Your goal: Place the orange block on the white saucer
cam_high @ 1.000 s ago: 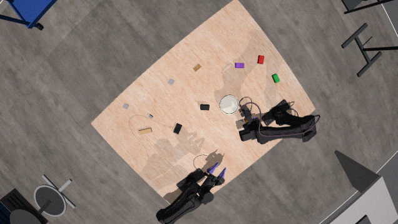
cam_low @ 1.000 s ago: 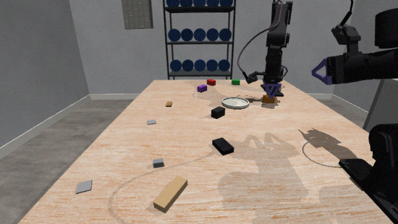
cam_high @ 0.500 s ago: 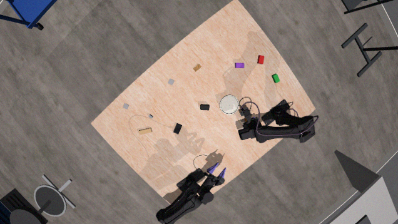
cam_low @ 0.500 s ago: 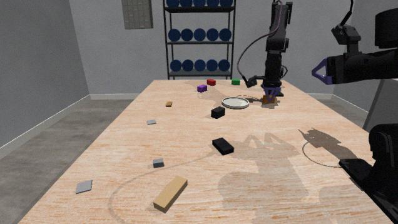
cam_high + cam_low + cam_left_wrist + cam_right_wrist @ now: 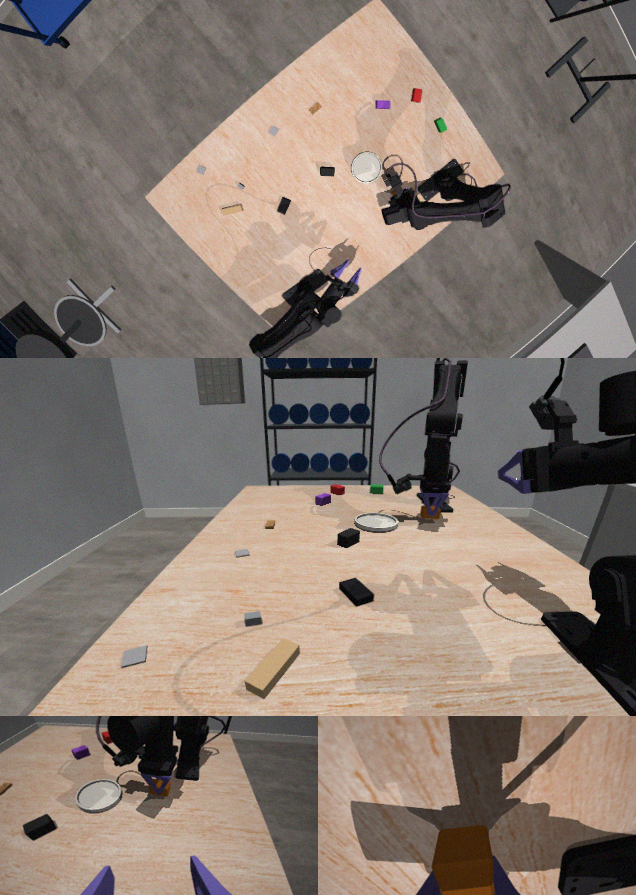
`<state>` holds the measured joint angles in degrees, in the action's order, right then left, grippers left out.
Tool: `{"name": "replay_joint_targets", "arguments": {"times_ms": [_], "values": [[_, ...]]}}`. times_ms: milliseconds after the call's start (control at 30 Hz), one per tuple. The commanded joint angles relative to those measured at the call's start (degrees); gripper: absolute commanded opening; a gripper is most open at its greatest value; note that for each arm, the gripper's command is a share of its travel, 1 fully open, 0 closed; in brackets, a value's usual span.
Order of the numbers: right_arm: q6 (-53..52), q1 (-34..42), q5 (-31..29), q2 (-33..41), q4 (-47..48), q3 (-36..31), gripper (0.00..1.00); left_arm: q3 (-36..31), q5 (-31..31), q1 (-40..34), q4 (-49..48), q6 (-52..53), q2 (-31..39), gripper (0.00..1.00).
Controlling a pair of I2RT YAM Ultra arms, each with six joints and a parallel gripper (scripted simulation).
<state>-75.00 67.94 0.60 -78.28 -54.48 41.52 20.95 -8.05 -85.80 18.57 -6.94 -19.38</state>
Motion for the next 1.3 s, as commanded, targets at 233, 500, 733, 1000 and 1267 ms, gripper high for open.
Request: {"name": "replay_joint_targets", "arguments": {"times_ms": [233,500,733,1000,1267], "values": [[5.6,-2.2,-1.1,1.6,-8.3,7.0,0.25,0.6,-1.4,-0.3,-1.5,-0.8,0.6,0.55],[15.6,-13.3,-1.4,-5.3,-11.2,17.4,0.25,0.6,-10.3,-0.2,-1.8,-3.2,1.0,0.55],[20.0,-17.9,-0.2,-10.4,-8.8,22.3,0.25,0.6,-14.3,-0.3,-2.1,-4.1,0.8,0.55],[21.3,-21.6,-0.3,-16.3,-7.0,24.6,0.25,0.7,-15.5,-0.3,-2.3,-4.2,0.7,0.55],[21.3,-21.3,-0.3,-15.8,-7.1,24.7,0.25,0.7,-15.6,-0.3,-2.3,-4.2,0.7,0.55]]}}
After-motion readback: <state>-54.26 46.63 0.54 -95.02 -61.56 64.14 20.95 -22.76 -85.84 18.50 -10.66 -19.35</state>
